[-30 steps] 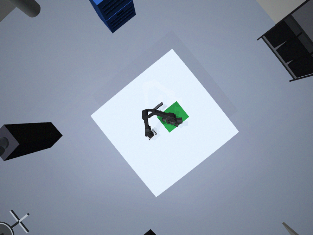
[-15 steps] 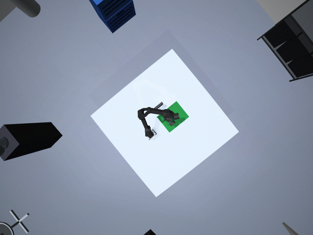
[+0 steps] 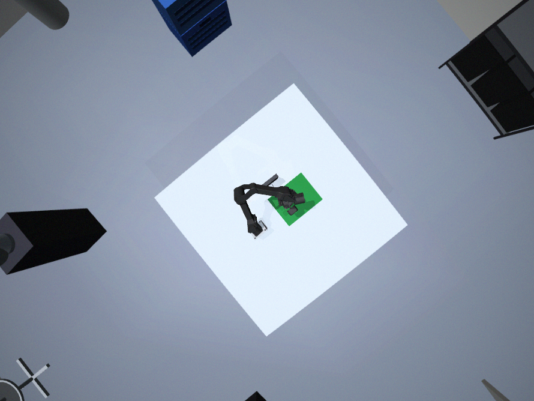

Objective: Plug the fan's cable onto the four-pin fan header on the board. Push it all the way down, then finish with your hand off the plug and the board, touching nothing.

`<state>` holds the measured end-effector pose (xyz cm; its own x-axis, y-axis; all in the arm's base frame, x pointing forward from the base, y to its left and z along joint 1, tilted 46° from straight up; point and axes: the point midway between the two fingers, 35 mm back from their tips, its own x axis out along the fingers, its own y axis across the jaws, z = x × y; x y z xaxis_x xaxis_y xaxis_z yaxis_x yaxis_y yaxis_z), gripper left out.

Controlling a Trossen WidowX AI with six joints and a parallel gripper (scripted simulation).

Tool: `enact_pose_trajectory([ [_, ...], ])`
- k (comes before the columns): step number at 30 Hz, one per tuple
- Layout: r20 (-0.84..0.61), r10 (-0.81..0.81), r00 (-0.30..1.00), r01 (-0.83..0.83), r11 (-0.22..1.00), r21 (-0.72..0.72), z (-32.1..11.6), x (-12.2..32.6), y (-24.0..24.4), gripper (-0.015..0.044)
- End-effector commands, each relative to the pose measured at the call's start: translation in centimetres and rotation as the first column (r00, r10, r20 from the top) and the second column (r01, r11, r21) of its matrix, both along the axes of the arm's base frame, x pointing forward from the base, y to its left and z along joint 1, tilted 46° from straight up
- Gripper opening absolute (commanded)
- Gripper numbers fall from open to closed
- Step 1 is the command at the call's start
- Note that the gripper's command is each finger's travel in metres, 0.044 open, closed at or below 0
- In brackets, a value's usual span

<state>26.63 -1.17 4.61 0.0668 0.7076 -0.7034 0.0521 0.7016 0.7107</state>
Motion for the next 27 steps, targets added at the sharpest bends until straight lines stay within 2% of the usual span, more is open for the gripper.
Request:
enact_pose_trajectory([
  [1, 0.001, -0.004, 1.0, 0.004, 1.0, 0.002, 0.2, -0.1, 0.0, 0.0],
  [16, 0.004, -0.001, 1.0, 0.001, 1.0, 0.002, 0.1, -0.4, 0.0, 0.0],
  [27, 0.007, 0.001, 1.0, -0.001, 1.0, 0.002, -1.4, -0.2, 1.6, 0.0],
])
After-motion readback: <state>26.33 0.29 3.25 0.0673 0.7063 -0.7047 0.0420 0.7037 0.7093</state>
